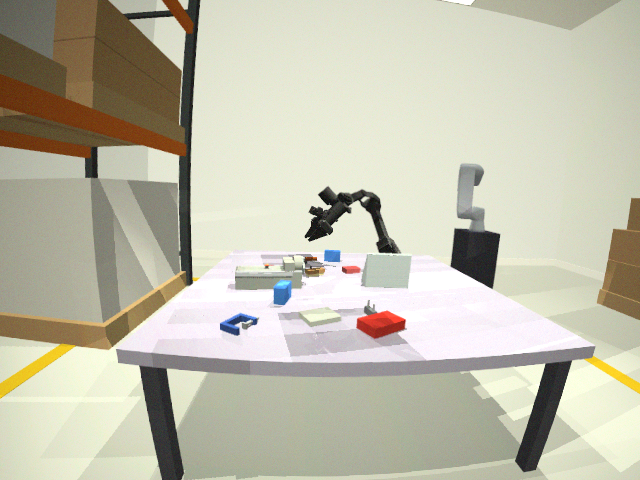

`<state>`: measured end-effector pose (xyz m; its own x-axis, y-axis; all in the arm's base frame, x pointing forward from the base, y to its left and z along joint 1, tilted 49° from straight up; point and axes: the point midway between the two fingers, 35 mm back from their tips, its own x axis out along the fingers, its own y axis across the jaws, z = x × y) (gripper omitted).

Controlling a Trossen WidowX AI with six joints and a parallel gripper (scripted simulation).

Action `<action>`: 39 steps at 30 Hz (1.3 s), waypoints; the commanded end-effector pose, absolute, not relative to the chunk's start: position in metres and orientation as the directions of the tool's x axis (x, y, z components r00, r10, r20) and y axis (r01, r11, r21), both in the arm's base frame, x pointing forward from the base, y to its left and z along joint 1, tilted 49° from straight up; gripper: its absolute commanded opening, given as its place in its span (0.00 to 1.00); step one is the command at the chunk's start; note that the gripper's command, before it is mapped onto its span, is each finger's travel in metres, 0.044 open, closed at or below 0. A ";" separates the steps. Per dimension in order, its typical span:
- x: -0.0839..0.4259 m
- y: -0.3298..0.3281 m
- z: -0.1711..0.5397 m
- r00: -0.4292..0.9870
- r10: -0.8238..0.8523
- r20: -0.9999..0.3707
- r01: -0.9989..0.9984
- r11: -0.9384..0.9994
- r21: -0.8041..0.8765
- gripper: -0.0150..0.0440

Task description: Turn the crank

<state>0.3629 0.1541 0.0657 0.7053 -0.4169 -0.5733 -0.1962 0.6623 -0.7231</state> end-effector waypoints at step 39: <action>0.363 0.086 0.007 0.699 -0.425 -0.575 -0.199 0.656 -0.728 1.00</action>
